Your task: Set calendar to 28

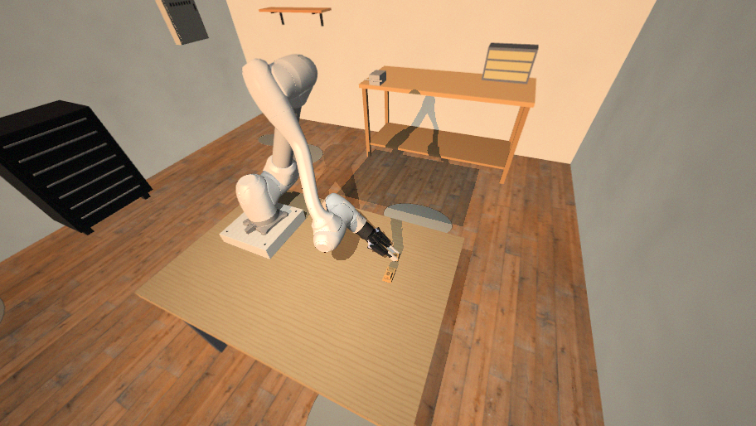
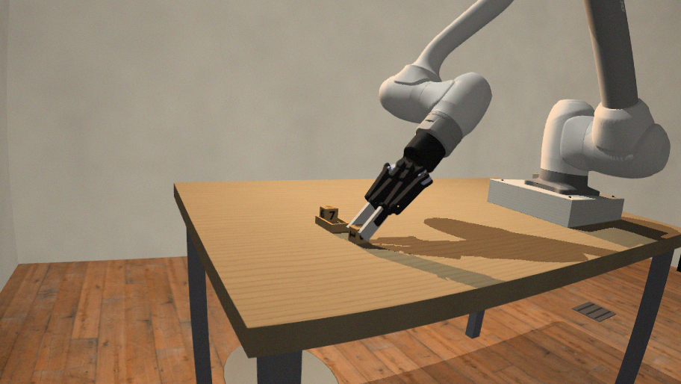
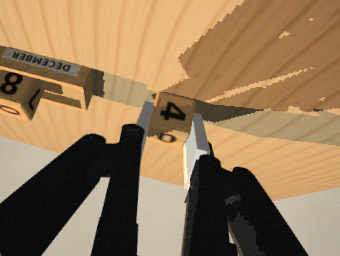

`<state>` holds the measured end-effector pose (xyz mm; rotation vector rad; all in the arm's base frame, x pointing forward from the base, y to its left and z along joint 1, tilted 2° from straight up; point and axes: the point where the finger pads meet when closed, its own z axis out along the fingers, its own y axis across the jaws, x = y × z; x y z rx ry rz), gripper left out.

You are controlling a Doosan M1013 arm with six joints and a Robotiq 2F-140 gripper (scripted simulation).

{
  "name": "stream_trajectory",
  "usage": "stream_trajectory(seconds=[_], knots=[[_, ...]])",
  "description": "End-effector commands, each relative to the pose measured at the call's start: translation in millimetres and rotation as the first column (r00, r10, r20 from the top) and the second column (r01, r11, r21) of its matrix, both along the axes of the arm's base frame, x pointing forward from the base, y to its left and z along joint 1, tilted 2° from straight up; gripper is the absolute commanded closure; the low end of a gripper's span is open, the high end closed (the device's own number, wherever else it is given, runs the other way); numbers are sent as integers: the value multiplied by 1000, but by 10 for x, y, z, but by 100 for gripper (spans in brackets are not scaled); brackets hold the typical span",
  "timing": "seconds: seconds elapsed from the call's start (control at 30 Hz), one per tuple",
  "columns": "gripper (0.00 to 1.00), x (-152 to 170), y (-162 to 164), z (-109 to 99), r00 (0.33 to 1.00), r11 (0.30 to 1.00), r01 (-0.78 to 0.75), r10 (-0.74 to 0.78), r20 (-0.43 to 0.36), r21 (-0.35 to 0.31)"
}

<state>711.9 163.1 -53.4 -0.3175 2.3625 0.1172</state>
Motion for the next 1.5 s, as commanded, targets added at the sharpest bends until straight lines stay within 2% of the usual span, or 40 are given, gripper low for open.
stream_trajectory(seconds=[0.0,0.17,0.4,0.47,0.7,1.47], knots=[[76,-40,-3,3,1000,1000,-2,2,-4,-3],[76,-37,-1,141,1000,1000,-2,2,-4,-3],[76,-29,3,434,1000,1000,-2,2,-4,-3],[76,-29,3,434,1000,1000,-2,2,-4,-3],[76,-24,7,638,1000,1000,-2,2,-4,-3],[76,-23,7,664,1000,1000,-2,2,-4,-3]])
